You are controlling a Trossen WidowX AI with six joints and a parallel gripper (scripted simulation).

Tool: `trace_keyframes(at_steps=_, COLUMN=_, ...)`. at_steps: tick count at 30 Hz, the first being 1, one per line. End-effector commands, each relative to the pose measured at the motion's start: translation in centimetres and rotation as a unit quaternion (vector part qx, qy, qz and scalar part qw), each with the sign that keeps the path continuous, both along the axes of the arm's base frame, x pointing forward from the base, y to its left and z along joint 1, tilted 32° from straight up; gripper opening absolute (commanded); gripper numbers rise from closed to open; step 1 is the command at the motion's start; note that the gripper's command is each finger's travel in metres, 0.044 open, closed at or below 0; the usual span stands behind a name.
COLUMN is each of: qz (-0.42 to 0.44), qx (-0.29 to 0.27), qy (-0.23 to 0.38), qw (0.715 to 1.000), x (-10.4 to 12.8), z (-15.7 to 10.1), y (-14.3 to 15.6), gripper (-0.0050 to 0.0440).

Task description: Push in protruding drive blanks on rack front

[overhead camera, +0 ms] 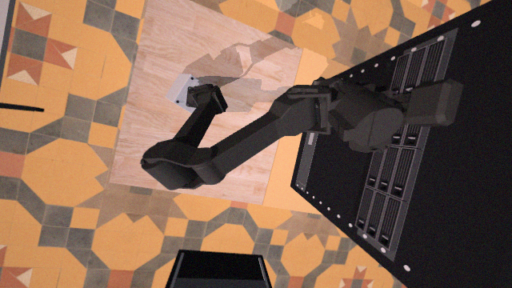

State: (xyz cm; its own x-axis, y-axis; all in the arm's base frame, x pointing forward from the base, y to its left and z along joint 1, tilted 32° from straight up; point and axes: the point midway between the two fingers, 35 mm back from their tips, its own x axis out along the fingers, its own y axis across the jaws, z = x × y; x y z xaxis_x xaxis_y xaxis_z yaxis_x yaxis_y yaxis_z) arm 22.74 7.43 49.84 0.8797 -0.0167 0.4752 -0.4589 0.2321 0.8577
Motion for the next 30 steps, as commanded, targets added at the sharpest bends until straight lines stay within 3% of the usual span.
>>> trace_keyframes(at_steps=1, qz=0.002, qx=0.009, qy=-0.010, qw=1.000, x=-0.34, z=1.00, y=-0.31, gripper=-0.0050)
trace_keyframes(at_steps=30, qz=0.002, qx=0.009, qy=-0.010, qw=1.000, x=0.11, z=1.30, y=-0.31, gripper=-0.0050)
